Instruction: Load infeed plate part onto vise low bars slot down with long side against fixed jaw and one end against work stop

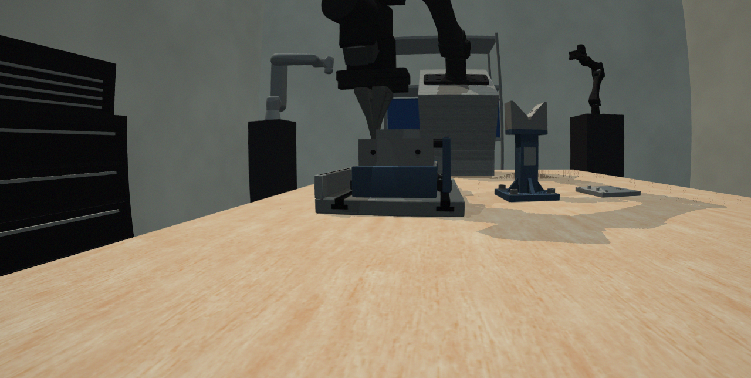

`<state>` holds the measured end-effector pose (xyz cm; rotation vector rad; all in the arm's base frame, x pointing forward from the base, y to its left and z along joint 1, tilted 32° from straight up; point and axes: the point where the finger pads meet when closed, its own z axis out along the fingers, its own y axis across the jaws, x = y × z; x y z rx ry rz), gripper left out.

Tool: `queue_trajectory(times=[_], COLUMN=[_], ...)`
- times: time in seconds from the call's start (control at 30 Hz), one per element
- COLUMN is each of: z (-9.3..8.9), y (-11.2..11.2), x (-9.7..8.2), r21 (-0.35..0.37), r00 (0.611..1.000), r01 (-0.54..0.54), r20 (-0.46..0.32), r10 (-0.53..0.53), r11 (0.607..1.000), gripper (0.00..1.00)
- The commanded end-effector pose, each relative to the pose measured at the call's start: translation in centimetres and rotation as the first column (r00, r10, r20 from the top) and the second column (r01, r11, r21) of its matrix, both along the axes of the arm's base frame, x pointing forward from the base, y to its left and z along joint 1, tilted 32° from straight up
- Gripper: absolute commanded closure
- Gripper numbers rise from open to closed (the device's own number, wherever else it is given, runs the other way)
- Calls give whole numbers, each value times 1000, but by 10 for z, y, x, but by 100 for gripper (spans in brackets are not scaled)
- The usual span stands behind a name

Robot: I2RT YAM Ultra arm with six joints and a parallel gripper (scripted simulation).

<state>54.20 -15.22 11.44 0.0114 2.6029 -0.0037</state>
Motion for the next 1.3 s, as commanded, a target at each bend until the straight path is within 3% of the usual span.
queue_trajectory(times=[0.0,0.43,0.53,0.73,0.83,1.27], z=[21,23,33,33,13,18], y=[11,11,2,-8,-14,-31], x=[0,1,2,1,1,1], r21=[8,6,-4,-6,7,3], r00=[999,999,998,998,1000,999], r01=[-18,-19,-13,-6,-6,-6], r20=[38,42,59,59,25,34], r10=[17,18,13,6,6,5], r11=[1000,1000,1000,1000,1000,1000], gripper=[100,100,100,100,100,100])
